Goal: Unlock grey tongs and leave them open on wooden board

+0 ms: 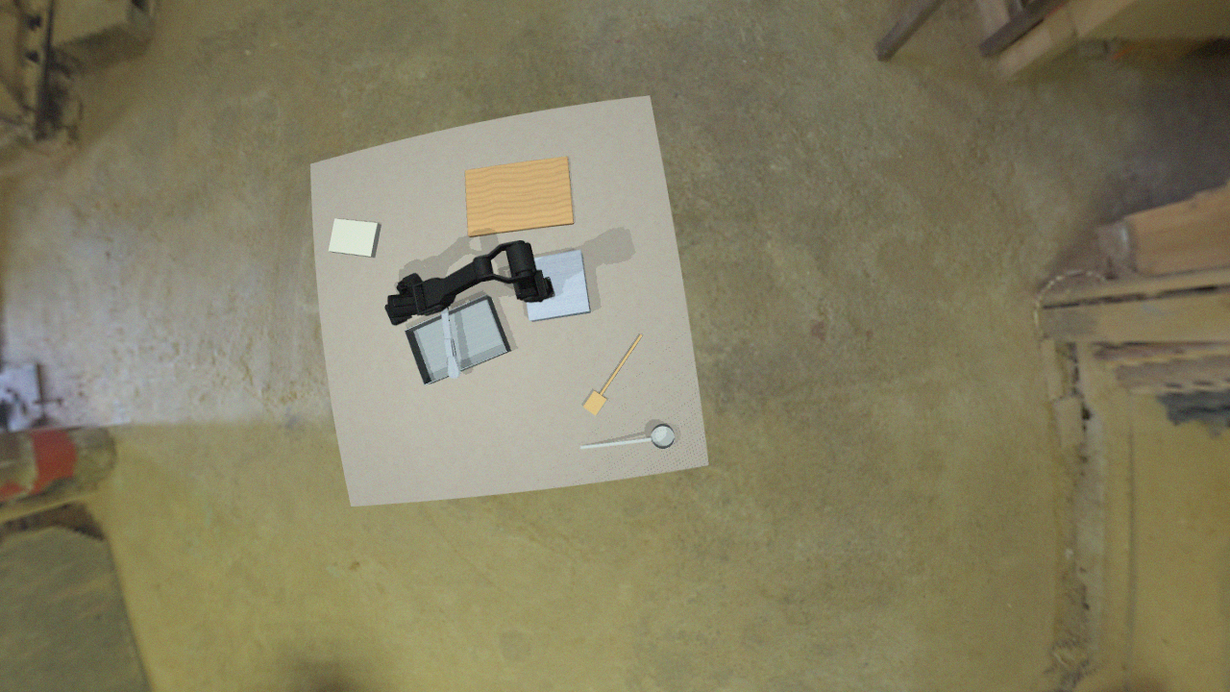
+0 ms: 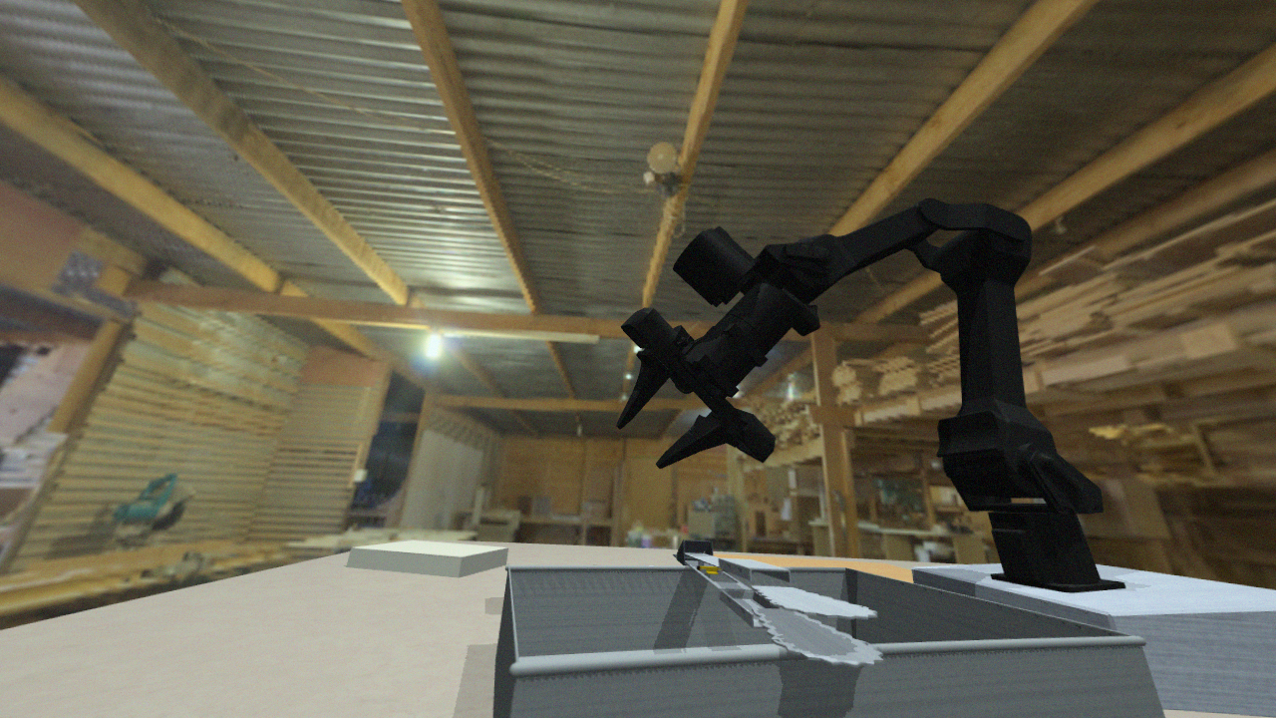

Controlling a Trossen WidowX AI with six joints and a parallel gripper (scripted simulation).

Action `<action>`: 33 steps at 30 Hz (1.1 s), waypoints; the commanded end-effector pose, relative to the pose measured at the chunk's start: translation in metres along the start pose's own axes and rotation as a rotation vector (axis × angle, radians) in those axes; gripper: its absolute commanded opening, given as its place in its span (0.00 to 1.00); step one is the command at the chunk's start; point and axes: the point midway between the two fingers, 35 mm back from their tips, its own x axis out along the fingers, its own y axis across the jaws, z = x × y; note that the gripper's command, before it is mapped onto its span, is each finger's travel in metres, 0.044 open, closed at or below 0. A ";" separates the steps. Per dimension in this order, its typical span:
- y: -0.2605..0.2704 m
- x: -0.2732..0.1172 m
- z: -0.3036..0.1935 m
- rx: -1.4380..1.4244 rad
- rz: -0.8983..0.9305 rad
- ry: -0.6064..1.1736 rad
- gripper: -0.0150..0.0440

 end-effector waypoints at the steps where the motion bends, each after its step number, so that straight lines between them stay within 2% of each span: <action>1: -0.035 -0.008 -0.067 0.196 -0.099 0.155 0.69; 6: -0.055 -0.015 -0.097 0.290 -0.168 0.211 0.69; 23: -0.061 -0.019 -0.097 0.290 -0.171 0.211 0.69; 33: -0.061 -0.006 -0.100 0.290 -0.171 0.211 0.69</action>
